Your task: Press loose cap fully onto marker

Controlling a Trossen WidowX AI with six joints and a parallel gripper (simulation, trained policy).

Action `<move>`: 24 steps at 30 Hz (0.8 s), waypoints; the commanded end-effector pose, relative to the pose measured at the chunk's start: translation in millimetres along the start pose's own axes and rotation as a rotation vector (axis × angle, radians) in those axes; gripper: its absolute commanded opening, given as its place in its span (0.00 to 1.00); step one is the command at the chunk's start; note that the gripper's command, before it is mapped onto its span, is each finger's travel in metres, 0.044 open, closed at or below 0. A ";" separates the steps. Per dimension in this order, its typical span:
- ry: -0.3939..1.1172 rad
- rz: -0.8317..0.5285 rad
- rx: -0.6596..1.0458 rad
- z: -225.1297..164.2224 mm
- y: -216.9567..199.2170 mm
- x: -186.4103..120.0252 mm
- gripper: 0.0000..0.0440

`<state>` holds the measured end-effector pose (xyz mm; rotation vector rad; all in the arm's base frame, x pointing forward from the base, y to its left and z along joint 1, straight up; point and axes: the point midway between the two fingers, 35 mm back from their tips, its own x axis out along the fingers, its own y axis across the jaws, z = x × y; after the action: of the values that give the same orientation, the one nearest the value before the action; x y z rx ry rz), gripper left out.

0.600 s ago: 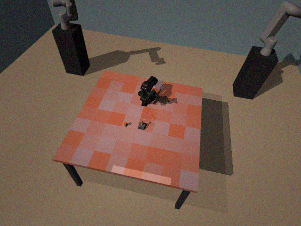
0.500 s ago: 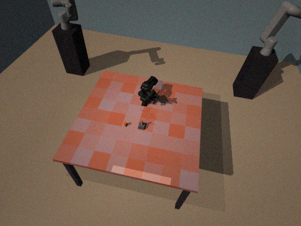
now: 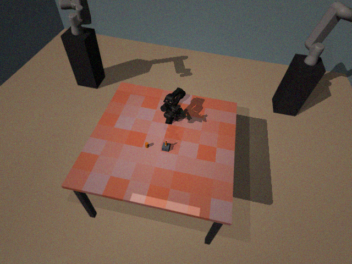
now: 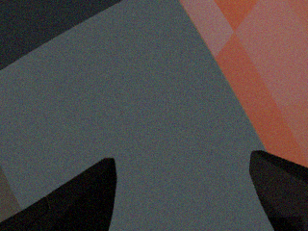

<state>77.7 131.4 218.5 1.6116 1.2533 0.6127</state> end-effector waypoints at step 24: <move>-0.153 -0.067 -0.047 28.7 36.6 -12.7 0.73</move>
<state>110.2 110.9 239.5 1.5530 1.1728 0.4741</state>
